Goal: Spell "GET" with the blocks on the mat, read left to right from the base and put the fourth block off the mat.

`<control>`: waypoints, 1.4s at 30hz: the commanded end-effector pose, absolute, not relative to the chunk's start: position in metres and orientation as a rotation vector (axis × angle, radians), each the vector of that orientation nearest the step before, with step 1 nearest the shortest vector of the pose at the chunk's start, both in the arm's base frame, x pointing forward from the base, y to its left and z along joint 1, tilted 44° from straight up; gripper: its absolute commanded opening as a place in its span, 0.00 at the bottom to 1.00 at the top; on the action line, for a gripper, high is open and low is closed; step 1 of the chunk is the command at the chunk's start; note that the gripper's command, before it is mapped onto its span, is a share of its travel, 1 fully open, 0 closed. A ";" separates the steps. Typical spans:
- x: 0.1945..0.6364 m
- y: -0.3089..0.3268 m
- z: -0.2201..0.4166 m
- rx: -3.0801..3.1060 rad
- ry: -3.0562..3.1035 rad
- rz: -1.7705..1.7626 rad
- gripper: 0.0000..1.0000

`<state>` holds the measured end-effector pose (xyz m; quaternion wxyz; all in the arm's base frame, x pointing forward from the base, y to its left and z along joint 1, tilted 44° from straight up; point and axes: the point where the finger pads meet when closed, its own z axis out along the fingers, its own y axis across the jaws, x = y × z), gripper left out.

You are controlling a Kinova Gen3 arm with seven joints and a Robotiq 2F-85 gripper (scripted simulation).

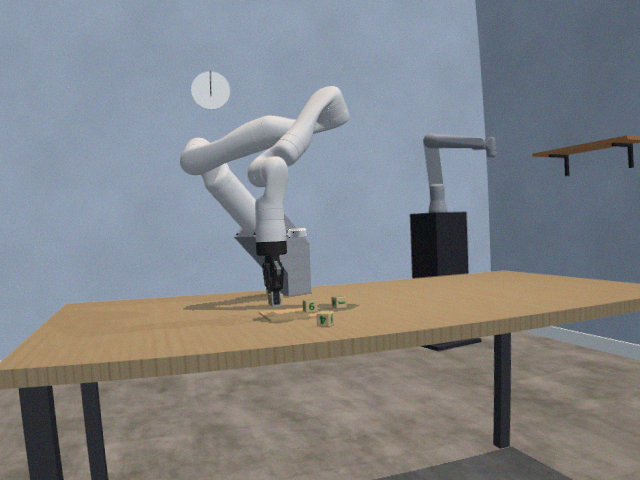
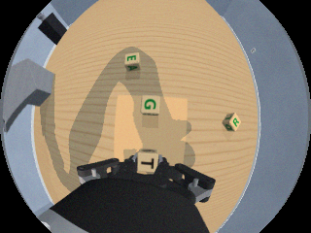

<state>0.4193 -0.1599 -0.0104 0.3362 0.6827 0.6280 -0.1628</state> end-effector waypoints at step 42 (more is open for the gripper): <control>0.421 -0.177 -0.023 1.784 1.630 -0.436 0.26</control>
